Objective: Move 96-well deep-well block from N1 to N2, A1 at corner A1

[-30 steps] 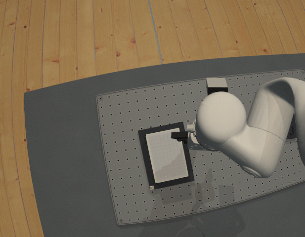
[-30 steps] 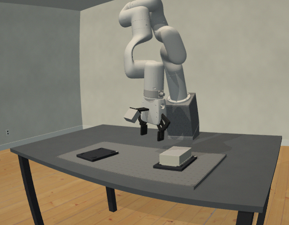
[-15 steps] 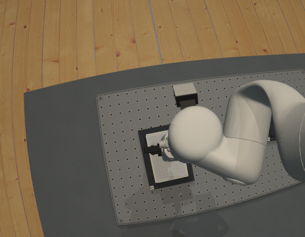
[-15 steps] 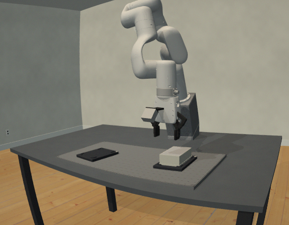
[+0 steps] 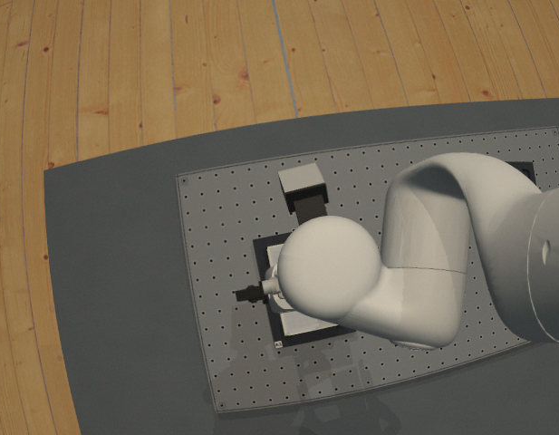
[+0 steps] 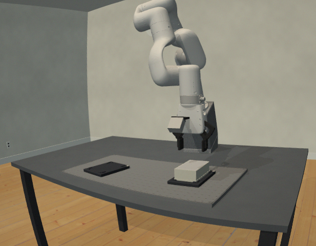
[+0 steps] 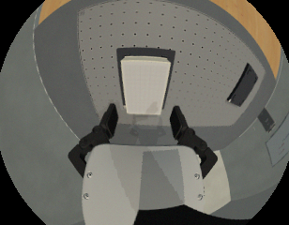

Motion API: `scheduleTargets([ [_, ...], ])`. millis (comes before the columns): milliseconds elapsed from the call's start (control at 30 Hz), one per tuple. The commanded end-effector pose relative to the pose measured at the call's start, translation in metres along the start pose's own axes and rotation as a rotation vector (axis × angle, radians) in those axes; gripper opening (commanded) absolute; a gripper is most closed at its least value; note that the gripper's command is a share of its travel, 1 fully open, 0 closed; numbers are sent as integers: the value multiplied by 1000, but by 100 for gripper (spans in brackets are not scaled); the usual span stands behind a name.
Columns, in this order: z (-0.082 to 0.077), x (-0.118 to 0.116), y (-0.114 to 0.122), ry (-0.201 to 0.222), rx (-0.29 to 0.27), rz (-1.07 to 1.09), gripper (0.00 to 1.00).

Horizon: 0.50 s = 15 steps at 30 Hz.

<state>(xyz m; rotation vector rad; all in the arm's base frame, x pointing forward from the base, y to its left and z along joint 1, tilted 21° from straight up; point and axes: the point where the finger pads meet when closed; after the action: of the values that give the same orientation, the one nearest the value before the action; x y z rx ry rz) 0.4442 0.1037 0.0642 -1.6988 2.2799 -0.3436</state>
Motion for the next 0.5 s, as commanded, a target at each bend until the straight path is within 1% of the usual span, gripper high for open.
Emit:
scheduleTargets([
  [0,-1,-1,-1,-1,2,-1,100],
  [200,-1,-1,-1,-1,2,-1,100],
  [467,13,-1,-1,-1,2,-1,100],
])
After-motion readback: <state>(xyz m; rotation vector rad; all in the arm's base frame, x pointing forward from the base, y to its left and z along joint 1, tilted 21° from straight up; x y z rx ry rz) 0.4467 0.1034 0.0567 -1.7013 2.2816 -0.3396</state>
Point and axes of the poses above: the point where the finger pads meet when closed, its own z axis out along the fingers, its own x axis across the jaws, y = z × x, and after that the axes turned 8 degrees about z, right-handed
